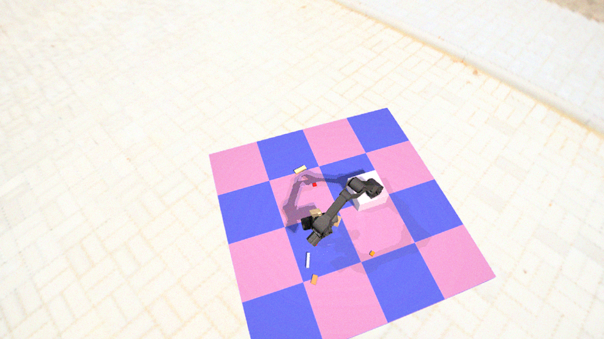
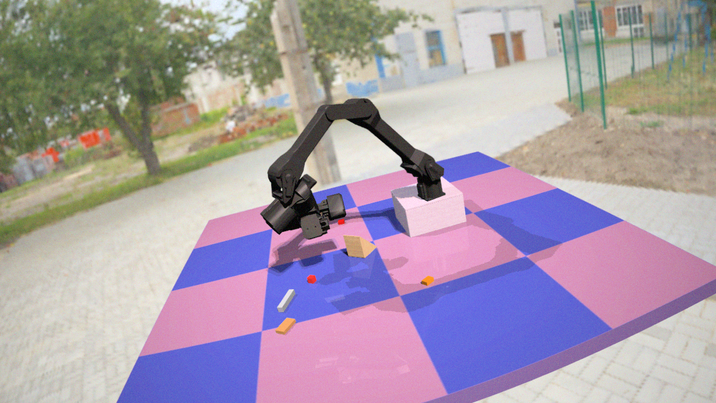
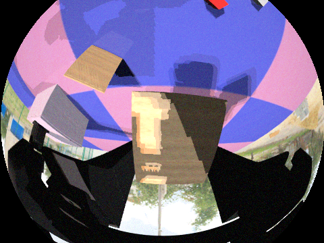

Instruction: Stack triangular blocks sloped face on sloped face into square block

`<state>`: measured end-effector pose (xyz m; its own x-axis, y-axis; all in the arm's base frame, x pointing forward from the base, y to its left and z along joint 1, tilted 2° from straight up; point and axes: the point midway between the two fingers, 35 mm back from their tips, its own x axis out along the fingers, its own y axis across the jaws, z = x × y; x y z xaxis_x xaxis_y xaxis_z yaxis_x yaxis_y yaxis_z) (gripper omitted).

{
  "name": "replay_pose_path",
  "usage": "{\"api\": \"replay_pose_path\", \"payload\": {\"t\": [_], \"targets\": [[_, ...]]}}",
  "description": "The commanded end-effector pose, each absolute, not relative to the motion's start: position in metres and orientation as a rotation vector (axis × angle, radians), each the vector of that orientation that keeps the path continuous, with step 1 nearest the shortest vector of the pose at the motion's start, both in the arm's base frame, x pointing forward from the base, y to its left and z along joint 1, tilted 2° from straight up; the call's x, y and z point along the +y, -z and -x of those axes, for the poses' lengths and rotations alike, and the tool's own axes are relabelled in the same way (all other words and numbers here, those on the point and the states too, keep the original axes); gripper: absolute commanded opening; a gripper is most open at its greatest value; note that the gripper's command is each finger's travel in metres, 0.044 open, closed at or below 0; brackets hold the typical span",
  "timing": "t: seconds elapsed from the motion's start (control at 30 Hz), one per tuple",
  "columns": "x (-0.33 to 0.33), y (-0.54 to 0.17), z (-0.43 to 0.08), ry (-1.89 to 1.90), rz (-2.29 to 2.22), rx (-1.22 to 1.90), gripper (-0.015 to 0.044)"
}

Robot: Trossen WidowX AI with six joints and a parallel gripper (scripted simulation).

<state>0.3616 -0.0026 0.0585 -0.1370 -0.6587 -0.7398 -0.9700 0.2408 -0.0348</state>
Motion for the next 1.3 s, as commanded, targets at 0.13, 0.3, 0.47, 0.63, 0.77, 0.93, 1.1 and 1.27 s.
{"api": "replay_pose_path", "payload": {"t": [0.13,0.3,0.47,0.63,0.77,0.93,1.1,1.27], "targets": [[-0.009,-0.055,-0.357,-0.607,1.290,1.828,0.0000],[-0.013,-0.053,-0.354,-0.593,1.115,1.774,0.0000],[-0.017,-0.053,-0.353,-0.578,0.950,1.710,0.0000],[-0.019,-0.055,-0.353,-0.563,0.794,1.636,0.0000],[-0.021,-0.058,-0.354,-0.551,0.676,1.570,0.0000],[-0.024,-0.064,-0.356,-0.538,0.538,1.482,0.0000],[-0.024,-0.066,-0.357,-0.534,0.501,1.456,0.0000],[-0.027,-0.075,-0.343,-0.534,0.501,1.457,0.0000]]}}
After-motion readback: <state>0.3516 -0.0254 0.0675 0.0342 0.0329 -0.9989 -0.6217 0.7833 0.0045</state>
